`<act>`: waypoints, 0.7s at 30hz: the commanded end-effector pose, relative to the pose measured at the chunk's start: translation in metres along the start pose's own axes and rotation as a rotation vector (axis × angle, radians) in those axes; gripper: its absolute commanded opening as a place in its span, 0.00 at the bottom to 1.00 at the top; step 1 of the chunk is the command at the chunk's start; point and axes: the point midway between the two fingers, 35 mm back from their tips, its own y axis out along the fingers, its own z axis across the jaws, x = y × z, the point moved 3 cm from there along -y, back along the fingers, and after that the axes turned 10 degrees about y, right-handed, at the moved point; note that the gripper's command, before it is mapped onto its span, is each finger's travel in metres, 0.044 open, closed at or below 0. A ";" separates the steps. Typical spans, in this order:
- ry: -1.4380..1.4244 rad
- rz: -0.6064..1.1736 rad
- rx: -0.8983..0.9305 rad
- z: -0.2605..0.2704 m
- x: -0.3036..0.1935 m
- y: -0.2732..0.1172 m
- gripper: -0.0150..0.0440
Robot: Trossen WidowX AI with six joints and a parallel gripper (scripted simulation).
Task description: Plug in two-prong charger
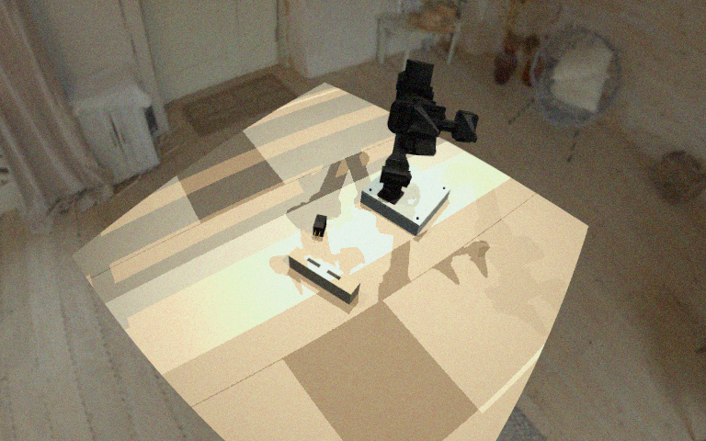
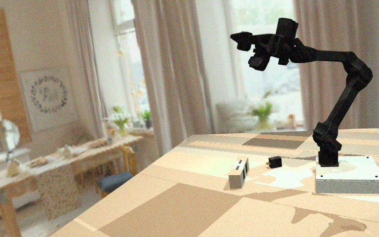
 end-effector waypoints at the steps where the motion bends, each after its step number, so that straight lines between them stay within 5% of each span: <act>1: -0.004 -0.002 0.002 0.000 0.000 0.000 0.98; 21: -0.374 -0.201 0.151 0.046 0.045 0.000 1.00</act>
